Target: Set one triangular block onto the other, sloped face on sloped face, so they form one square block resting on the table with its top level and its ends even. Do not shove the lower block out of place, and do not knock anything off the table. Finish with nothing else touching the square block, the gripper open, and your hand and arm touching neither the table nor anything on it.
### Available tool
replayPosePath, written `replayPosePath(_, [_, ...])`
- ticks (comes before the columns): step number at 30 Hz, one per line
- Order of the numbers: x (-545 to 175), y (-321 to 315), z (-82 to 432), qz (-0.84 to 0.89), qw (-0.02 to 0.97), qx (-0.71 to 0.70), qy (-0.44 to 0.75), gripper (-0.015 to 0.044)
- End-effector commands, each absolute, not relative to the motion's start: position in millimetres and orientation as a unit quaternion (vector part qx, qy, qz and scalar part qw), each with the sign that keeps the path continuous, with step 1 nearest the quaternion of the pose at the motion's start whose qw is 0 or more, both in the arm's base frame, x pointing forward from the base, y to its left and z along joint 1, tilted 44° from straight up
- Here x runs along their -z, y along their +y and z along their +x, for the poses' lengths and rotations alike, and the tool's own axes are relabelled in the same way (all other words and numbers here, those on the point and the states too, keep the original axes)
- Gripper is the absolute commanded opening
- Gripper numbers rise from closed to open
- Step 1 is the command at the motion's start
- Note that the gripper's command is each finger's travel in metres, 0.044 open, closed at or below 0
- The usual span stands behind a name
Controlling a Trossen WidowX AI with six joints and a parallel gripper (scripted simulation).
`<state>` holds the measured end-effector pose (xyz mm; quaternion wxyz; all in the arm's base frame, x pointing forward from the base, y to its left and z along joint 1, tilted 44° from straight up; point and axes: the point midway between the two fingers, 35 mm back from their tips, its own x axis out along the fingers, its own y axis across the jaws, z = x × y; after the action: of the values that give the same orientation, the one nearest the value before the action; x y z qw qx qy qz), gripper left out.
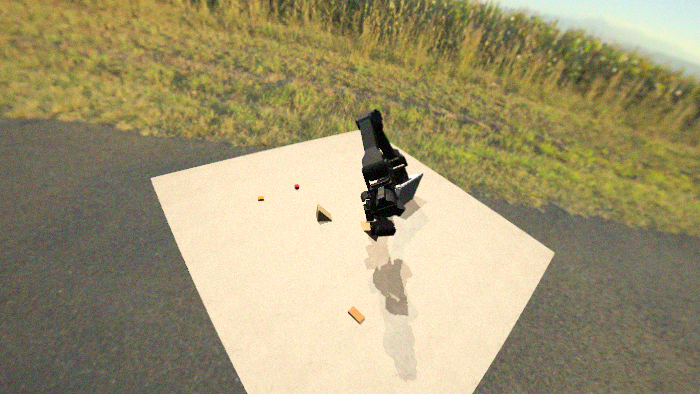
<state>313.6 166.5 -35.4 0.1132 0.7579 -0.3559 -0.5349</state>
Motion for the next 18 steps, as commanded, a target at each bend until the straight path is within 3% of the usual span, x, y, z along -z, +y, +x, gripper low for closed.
replayPosePath(1, [17,157,314,0.758,0.118,0.535,-0.354,0.0])
replayPosePath(18, [-52,112,309,0.758,0.119,0.535,-0.354,0.0])
